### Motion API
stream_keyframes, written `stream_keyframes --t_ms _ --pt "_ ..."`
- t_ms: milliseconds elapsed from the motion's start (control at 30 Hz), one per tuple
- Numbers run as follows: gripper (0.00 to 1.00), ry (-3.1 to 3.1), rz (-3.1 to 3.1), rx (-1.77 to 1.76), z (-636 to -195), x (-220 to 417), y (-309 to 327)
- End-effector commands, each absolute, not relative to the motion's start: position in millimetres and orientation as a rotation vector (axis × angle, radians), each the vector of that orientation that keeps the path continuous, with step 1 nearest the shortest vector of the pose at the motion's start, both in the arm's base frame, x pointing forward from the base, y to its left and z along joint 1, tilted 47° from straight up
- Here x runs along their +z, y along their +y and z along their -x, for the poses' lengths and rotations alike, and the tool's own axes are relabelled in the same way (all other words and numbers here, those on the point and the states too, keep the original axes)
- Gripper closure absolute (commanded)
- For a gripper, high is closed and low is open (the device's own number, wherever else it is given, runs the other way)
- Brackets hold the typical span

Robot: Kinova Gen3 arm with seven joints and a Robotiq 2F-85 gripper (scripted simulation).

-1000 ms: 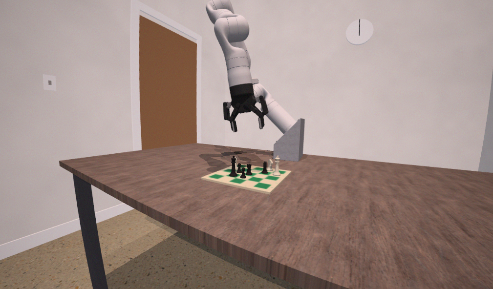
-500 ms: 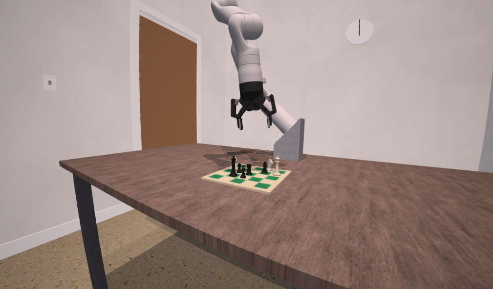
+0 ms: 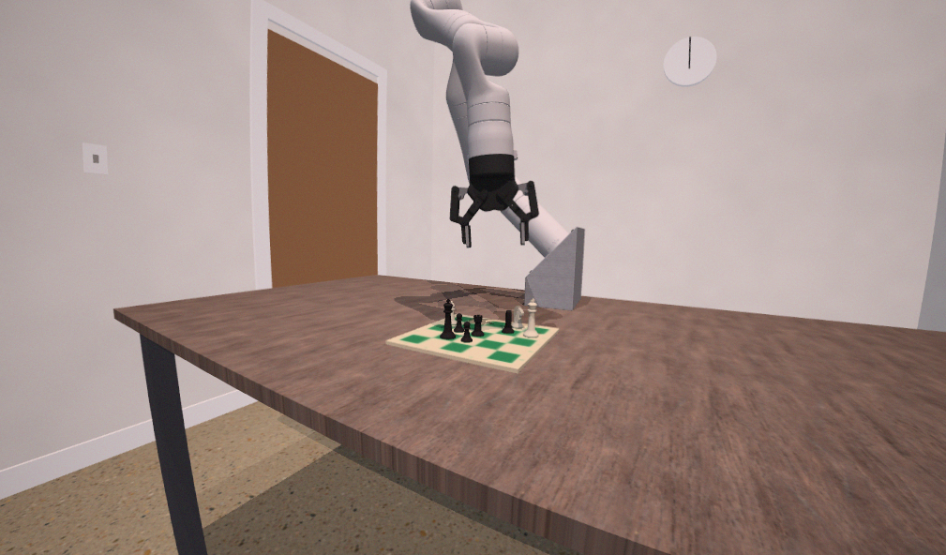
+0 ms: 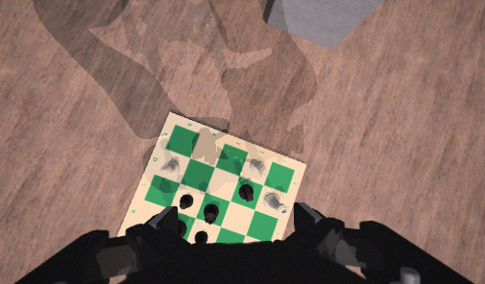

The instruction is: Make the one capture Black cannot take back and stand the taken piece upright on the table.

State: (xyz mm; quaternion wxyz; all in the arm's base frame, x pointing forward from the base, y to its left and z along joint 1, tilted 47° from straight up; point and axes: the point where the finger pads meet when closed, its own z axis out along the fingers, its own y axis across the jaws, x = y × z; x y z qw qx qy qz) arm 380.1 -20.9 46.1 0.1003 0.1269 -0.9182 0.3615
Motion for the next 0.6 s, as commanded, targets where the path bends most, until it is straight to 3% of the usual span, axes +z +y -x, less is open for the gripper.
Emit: stream_keyframes --t_ms 0,567 --pt "0.00 -2.699 -0.433 1.080 -378.7 42.8 -14.7" --pt "0.00 -2.664 -0.549 1.104 -377.4 37.3 -6.5"
